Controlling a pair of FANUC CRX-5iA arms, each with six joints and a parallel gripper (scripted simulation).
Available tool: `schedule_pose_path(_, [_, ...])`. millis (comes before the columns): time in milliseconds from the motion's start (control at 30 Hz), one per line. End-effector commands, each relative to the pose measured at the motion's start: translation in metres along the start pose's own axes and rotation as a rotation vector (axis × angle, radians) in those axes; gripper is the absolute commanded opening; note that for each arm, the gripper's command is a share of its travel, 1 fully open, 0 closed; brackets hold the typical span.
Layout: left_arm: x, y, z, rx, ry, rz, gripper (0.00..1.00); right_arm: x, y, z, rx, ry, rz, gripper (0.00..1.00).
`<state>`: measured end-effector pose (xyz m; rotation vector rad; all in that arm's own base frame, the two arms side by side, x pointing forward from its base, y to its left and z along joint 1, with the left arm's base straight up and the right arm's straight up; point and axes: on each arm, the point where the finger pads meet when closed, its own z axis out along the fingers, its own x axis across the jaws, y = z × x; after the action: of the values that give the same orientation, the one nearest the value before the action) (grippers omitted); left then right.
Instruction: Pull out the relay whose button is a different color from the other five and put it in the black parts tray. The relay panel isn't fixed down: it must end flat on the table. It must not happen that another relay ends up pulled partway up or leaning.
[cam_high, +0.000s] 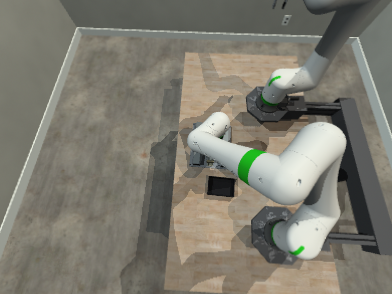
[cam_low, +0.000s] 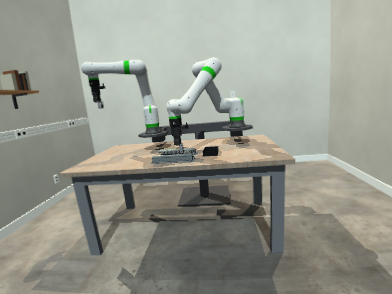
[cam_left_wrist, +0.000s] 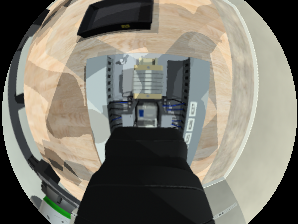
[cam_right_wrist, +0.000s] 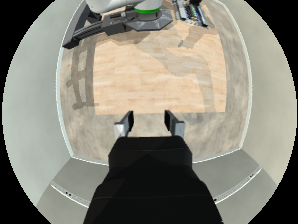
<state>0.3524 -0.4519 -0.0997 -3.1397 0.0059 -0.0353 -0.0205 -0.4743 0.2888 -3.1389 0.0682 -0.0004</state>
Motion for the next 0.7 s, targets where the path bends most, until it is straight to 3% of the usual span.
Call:
schedule_pose_path(0, [0.0004, 0.0007, -0.0010, -0.002, 0.008, 0.000, 0.00, -0.0001, 0.0002, -0.0009, -0.002, 0.000, 0.000, 1.00])
schedule_pose_path(667, [-0.0004, 0.0007, -0.0012, -0.002, 0.034, 0.000, 0.00, -0.0001, 0.0002, -0.0009, -0.002, 0.000, 0.000, 1.00])
